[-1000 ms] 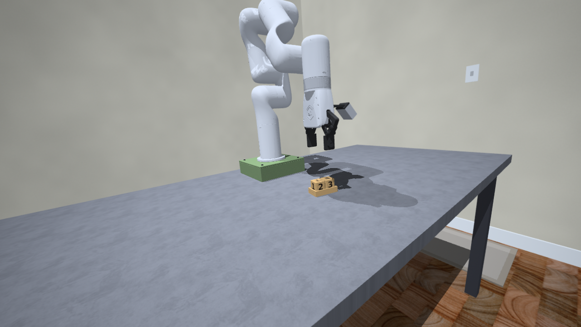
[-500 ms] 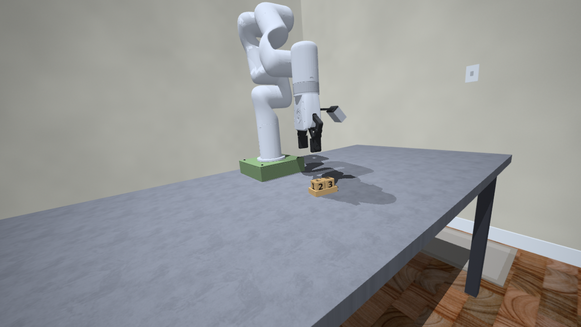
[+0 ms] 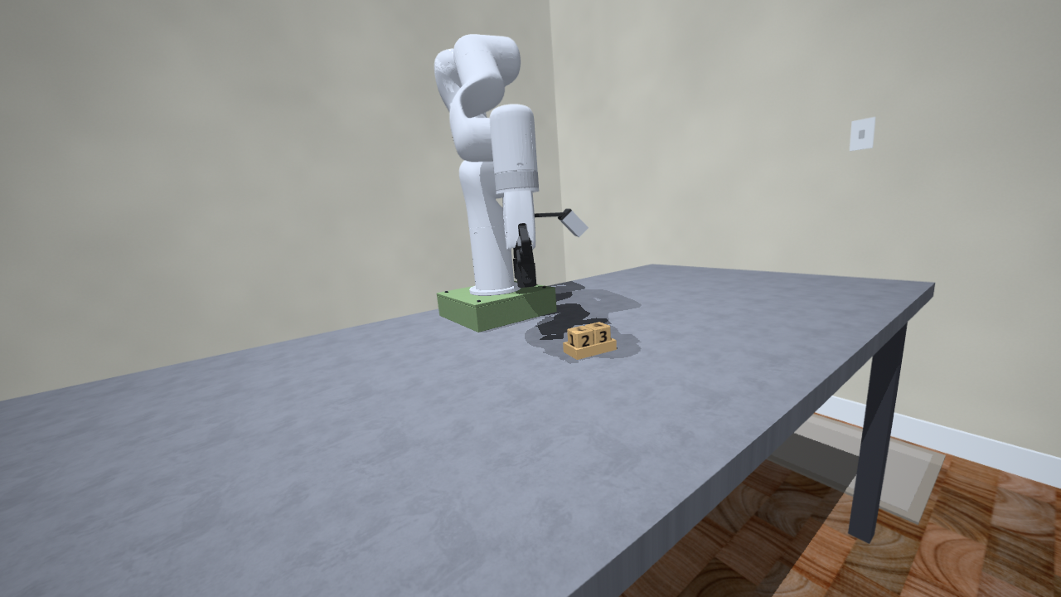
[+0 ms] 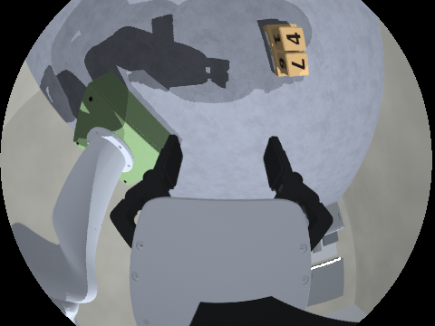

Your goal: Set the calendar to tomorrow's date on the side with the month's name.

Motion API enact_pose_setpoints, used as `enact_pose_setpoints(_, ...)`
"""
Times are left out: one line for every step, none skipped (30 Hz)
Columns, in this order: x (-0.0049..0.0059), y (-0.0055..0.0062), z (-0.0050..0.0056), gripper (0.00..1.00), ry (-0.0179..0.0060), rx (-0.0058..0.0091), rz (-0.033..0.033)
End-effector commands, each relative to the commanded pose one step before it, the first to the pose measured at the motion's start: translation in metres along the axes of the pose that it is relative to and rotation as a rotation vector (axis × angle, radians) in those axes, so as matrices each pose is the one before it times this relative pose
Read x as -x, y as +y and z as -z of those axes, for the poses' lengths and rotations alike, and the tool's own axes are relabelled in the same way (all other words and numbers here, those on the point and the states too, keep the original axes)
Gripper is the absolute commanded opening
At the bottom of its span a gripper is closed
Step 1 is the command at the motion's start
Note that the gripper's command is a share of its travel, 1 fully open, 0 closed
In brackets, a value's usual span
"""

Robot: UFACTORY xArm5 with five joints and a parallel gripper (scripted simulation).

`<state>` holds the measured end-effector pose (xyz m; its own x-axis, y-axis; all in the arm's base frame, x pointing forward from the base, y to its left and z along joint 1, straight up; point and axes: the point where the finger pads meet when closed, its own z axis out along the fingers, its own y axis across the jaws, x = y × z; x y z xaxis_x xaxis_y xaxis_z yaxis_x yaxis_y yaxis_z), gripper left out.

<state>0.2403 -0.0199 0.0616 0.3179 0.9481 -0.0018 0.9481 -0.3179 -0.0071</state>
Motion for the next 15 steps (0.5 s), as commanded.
enact_pose_setpoints(0.0029, -0.00218, -0.00494, 1.0, 0.00144, 0.00565, -0.00561)
enact_pose_setpoints(0.0, 0.0, 0.0, 1.0, 0.0, 0.0, 0.0)
enact_pose_setpoints(0.00005, -0.00002, -0.00355, 1.0, 0.0, 0.0, 0.0)
enact_pose_setpoints(0.00006, -0.00003, -0.00398, 1.0, 0.0, 0.0, 0.0)
enact_pose_setpoints(0.00007, -0.00004, -0.00429, 1.0, 0.0, 0.0, 0.0)
enact_pose_setpoints(0.00007, -0.00004, -0.00448, 1.0, 0.0, 0.0, 0.0)
enact_pose_setpoints(0.00007, -0.00004, -0.00455, 1.0, 0.0, 0.0, 0.0)
enact_pose_setpoints(0.00007, -0.00005, -0.0045, 1.0, 0.0, 0.0, 0.0)
enact_pose_setpoints(0.00007, -0.00005, -0.00434, 1.0, 0.0, 0.0, 0.0)
enact_pose_setpoints(0.00006, -0.00003, -0.00406, 1.0, 0.0, 0.0, 0.0)
enact_pose_setpoints(0.00006, -0.00003, -0.00369, 1.0, 0.0, 0.0, 0.0)
enact_pose_setpoints(0.00005, -0.00003, -0.00324, 1.0, 0.0, 0.0, 0.0)
enact_pose_setpoints(0.00004, -0.00003, -0.00273, 1.0, 0.0, 0.0, 0.0)
enact_pose_setpoints(0.00003, -0.00002, -0.00217, 1.0, 0.0, 0.0, 0.0)
enact_pose_setpoints(0.00002, -0.00001, -0.0016, 1.0, 0.0, 0.0, 0.0)
